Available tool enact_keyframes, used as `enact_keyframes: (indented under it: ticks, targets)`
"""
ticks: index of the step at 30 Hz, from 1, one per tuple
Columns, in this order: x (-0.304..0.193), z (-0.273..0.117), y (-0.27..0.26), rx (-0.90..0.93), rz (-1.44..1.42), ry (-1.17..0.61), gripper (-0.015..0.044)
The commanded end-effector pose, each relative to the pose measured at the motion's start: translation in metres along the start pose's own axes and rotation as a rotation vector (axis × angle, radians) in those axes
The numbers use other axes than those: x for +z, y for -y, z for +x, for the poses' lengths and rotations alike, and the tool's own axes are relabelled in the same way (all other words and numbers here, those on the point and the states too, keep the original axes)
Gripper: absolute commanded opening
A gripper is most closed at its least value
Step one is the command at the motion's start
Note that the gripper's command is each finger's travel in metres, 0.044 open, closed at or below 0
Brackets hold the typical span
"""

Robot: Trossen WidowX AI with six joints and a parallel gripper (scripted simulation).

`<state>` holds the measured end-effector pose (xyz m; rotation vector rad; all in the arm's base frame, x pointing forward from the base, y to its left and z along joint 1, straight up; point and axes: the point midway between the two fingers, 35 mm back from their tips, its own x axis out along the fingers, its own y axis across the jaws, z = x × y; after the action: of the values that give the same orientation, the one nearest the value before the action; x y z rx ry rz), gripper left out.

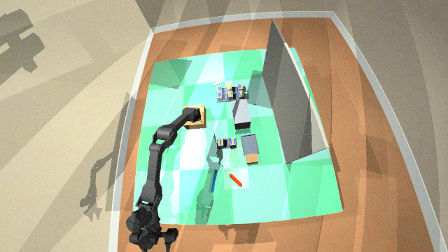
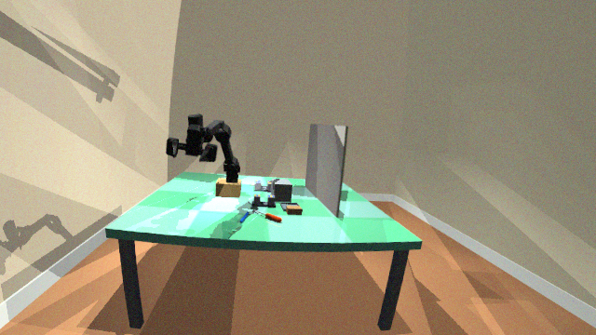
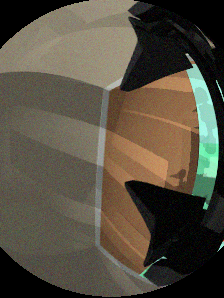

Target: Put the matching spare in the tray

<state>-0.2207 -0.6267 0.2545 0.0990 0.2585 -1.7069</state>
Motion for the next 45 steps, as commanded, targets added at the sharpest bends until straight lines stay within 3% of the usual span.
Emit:
enact_keyframes:
  ticks: [1,10,20,33,45]
  targets:
    - [-0.002,0.001,-0.063,0.094,0.014,-0.062,0.0440]
    - [-0.017,-0.023,-0.224,0.316,0.011,-0.237,0.0440]
    - [-0.040,-0.096,-0.373,0.525,-0.081,-0.428,0.0440]
    - [-0.084,-0.272,-0.522,0.802,-0.363,-0.665,0.0440]
    - [-0.135,-0.470,-0.563,1.021,-0.775,-0.851,0.0440]
